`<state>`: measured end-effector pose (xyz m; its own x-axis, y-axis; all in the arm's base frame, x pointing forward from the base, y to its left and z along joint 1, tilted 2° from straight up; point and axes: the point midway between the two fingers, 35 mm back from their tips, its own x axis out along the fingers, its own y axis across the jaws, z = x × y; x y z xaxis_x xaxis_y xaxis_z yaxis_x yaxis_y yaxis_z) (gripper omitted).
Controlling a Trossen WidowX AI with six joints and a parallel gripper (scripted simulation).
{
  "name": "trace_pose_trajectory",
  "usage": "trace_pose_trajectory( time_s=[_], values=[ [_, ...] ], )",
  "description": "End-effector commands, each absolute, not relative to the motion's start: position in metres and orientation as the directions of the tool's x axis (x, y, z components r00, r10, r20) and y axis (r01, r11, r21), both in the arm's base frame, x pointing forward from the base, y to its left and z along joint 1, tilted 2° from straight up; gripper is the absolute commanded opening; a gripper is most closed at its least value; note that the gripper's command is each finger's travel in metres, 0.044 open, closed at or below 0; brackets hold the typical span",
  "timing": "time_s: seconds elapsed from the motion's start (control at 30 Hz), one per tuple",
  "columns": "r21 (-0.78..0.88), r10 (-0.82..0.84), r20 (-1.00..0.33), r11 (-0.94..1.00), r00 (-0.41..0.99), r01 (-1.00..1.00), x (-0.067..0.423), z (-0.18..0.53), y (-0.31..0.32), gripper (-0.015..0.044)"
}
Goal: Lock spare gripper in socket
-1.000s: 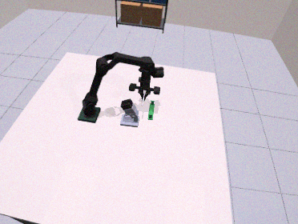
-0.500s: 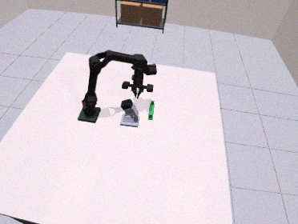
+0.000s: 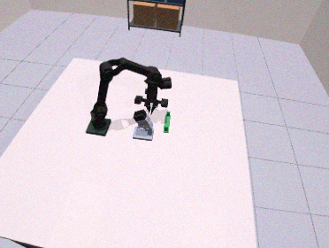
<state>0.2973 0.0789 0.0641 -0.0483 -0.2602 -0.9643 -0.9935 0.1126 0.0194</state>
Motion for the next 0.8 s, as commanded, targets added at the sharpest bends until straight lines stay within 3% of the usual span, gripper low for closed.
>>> trace_pose_trajectory(
  time_s=[0.0,0.77],
  values=[
    [0.021,-0.257,-0.965,0.116,-0.051,-0.993,0.295,0.054,0.079,0.0],
    [0.017,-0.256,-0.965,0.116,-0.046,-0.993,0.294,0.055,0.066,0.0]
  ],
)
